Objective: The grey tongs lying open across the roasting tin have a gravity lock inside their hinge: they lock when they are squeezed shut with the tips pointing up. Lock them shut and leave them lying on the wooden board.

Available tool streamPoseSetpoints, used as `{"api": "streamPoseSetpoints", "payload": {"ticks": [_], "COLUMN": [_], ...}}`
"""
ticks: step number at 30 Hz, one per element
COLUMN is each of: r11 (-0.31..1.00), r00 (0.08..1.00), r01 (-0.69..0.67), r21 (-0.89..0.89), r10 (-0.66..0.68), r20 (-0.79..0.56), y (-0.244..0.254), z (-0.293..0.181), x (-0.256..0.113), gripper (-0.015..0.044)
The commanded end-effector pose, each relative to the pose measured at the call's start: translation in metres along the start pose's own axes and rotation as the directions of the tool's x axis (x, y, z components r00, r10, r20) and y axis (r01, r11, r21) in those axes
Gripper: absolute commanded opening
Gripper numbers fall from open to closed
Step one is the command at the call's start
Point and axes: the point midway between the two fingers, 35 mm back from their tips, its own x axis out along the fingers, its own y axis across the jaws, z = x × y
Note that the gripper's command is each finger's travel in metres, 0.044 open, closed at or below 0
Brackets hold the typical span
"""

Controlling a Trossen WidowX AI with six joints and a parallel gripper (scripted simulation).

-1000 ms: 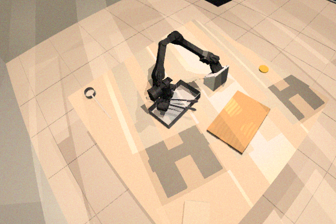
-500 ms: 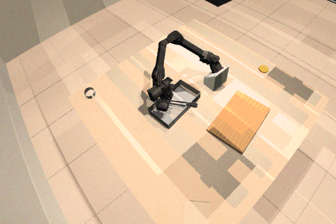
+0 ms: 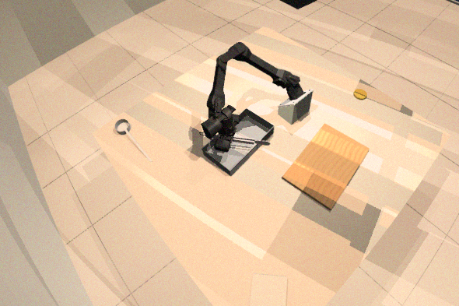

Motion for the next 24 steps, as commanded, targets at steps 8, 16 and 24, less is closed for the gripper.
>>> {"api": "streamPoseSetpoints", "payload": {"ticks": [8,16,24], "r11": [1.0,1.0,1.0], "r00": [1.0,1.0,1.0], "r01": [-0.004,-0.002,-0.002], "r21": [-0.009,-0.01,-0.01], "r10": [0.004,0.002,0.002], "r20": [-0.005,-0.003,-0.003], "y": [0.004,0.002,0.002], "z": [-0.001,-0.001,-0.001], "x": [-0.117,-0.129,-0.129], "gripper": [-0.015,-0.015,-0.015]}}
